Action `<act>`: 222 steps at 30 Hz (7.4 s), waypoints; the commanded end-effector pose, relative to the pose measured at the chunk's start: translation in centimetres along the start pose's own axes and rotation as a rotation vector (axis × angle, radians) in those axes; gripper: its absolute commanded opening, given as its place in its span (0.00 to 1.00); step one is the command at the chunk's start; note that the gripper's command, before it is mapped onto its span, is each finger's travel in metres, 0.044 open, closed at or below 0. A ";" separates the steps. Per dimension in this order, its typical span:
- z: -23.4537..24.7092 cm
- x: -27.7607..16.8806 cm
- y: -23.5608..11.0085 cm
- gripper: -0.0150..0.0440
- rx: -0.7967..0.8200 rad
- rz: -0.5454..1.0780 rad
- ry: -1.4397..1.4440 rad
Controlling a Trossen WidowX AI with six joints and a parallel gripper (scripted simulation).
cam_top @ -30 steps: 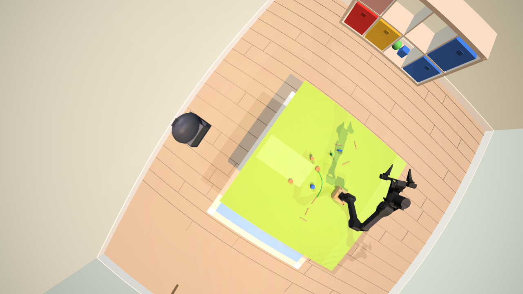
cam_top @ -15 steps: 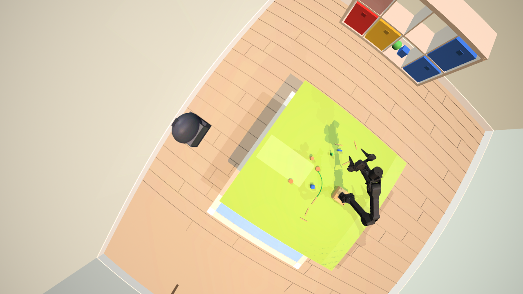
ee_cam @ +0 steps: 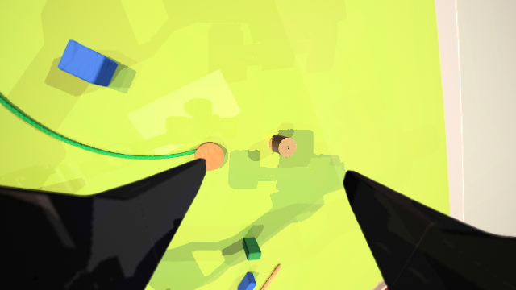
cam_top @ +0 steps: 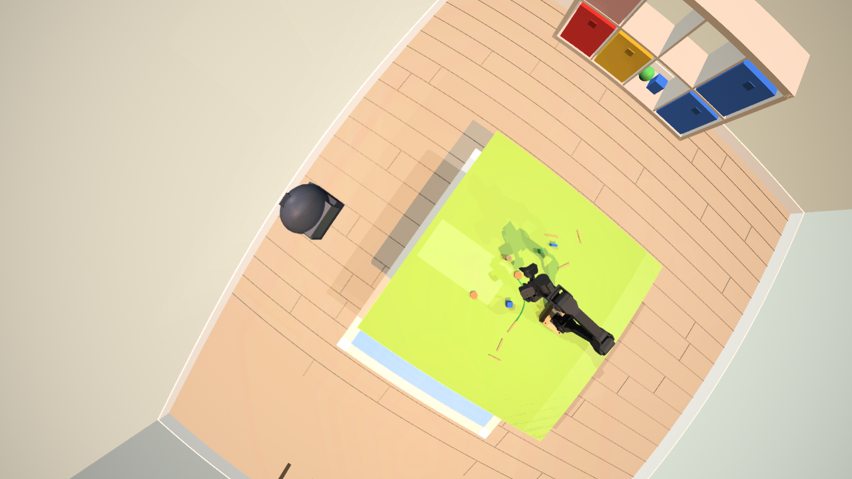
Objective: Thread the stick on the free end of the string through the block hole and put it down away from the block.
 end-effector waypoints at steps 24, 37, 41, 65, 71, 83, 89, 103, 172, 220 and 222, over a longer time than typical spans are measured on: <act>14.3 6.2 5.4 1.00 0.440 0.109 -0.759; 14.3 6.2 5.4 0.66 0.440 0.109 -0.759; 14.3 6.2 5.4 0.61 0.440 0.109 -0.760; 14.3 6.2 5.4 0.25 0.440 0.109 -0.760; 14.3 6.2 5.4 0.52 0.440 0.109 -0.760; 14.3 6.2 5.4 0.35 0.440 0.109 -0.760; 14.3 6.2 5.4 0.25 0.440 0.109 -0.760; 20.1 6.2 3.1 0.52 0.438 0.140 -0.622; 27.3 3.2 6.3 0.46 0.428 0.175 -0.486; 26.2 4.3 3.5 0.25 0.429 0.170 -0.481; 26.1 4.3 3.2 0.25 0.429 0.170 -0.481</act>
Point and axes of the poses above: the point midway between the two fingers, 35 mm back from their tips, its own y axis out along the fingers, its own z axis across the jaws, x = y × z, the point moved 9 cm from there along -y, back along the fingers, and after that the axes turned 13 degrees about y, right-handed, at the moved point
